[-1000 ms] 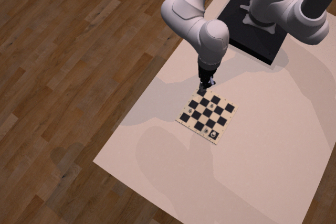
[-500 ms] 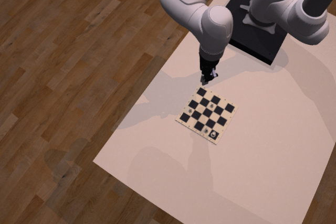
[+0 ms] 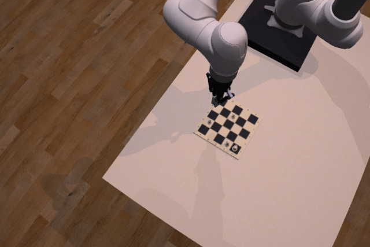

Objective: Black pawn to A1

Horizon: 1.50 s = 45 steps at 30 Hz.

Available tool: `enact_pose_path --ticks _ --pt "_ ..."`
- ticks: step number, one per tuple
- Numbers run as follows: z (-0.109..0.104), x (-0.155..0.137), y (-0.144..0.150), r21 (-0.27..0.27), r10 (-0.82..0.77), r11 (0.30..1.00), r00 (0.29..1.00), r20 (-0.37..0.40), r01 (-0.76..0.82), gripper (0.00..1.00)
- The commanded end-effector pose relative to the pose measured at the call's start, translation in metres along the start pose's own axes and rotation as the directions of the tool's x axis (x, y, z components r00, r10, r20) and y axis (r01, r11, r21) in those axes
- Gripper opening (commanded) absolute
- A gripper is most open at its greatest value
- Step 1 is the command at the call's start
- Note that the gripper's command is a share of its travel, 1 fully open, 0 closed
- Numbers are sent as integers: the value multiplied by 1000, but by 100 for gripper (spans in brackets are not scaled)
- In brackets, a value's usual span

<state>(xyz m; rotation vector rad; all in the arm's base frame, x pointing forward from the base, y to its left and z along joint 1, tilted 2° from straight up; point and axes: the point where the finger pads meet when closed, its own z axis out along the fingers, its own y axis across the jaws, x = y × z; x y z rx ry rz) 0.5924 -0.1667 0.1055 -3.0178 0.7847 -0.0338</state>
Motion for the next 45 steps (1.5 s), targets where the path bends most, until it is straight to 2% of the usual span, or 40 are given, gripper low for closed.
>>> enact_pose_path --ticks 1,6,24,30,32,45 --pt "2 54 -19 14 -236 972 972 8 236 0" --pt "4 77 -28 15 -332 943 943 7 332 0" --pt "10 77 -28 15 -332 943 943 7 332 0" --pt "30 77 -28 15 -332 943 943 7 332 0" --pt "30 77 -28 15 -332 943 943 7 332 0" --pt "87 77 -29 15 -332 943 943 7 332 0"
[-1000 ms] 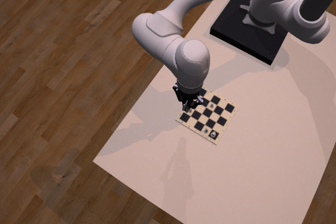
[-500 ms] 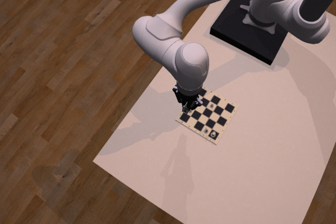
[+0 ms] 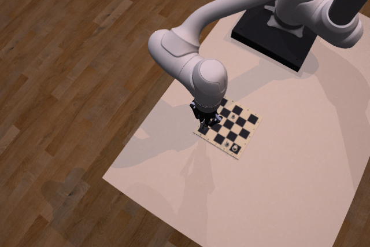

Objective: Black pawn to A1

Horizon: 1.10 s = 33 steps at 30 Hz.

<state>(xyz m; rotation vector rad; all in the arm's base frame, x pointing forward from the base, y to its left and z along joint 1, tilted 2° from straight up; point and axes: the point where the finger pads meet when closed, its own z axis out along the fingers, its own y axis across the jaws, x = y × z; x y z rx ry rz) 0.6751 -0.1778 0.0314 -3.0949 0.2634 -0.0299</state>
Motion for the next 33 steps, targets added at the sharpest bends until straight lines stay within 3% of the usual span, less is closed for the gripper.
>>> enact_pose_path --ticks 1,33 --pt "14 1 0 0 0 1000 1000 0 0 0" --pt "23 1 0 0 0 1000 1000 0 0 0"
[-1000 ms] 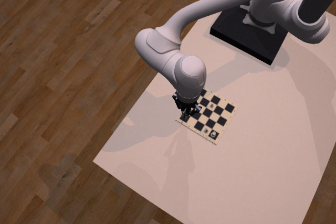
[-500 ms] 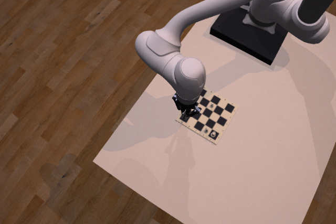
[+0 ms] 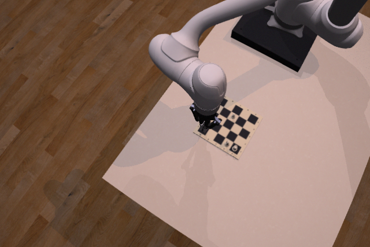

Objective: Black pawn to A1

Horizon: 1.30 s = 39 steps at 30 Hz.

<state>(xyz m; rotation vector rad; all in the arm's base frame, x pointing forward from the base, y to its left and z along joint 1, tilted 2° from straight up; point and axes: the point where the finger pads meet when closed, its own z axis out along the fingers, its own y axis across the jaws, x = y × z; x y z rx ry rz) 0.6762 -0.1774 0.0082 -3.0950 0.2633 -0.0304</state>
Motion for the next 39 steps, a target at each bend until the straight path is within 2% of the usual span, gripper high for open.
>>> enact_pose_path --ticks 1,39 --pt "0 0 0 0 0 1000 1000 0 0 0" --pt "3 0 0 0 0 1000 1000 0 0 0"
